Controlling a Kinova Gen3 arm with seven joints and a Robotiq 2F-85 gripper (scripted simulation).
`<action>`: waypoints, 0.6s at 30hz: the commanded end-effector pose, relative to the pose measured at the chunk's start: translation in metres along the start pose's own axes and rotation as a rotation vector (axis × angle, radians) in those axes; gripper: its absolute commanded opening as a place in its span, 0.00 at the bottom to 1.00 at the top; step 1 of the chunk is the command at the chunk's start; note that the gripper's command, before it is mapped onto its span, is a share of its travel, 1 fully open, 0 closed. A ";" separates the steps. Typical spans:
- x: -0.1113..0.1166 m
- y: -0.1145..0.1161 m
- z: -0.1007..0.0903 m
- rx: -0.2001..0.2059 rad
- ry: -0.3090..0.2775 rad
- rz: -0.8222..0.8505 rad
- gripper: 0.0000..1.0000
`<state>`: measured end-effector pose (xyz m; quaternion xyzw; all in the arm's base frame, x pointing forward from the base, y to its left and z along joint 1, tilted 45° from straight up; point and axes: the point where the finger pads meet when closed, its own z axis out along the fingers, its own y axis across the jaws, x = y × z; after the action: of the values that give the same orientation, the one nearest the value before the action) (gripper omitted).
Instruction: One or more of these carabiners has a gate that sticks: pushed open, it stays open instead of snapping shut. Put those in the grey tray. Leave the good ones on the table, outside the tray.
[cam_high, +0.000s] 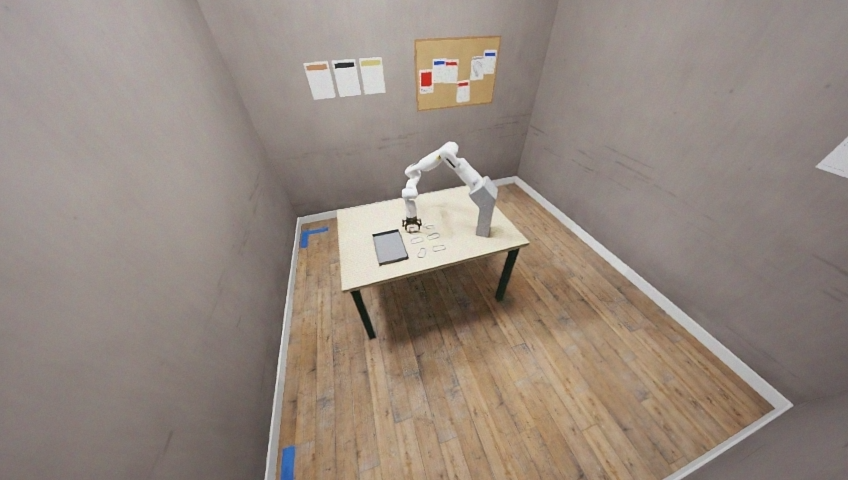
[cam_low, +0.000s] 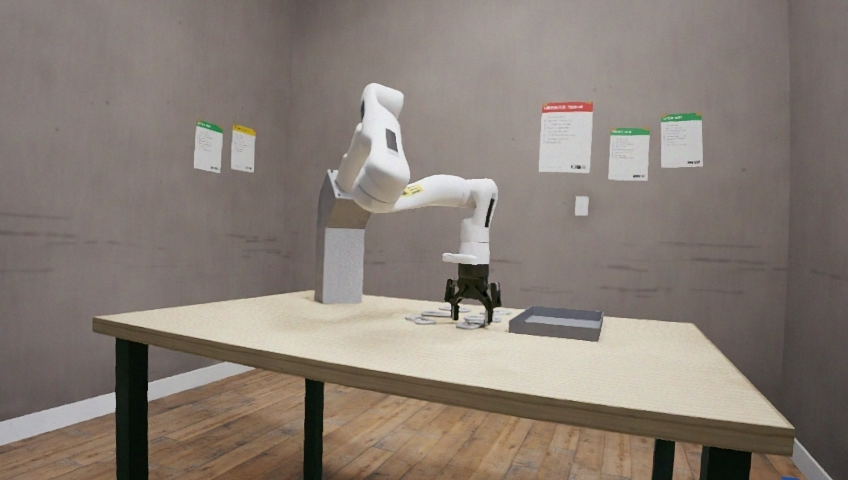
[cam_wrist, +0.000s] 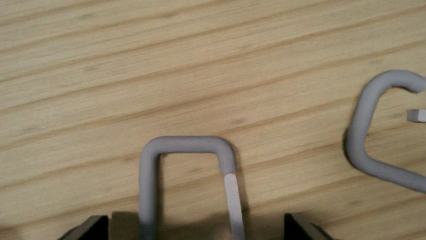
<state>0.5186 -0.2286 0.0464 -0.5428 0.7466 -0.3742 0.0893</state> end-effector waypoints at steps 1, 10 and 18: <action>0.000 -0.001 0.003 0.001 0.000 -0.001 1.00; 0.000 -0.001 0.003 0.001 0.000 -0.001 1.00; 0.000 -0.001 0.002 0.001 0.000 -0.001 0.75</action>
<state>0.5200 -0.2303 0.0445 -0.5429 0.7464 -0.3744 0.0892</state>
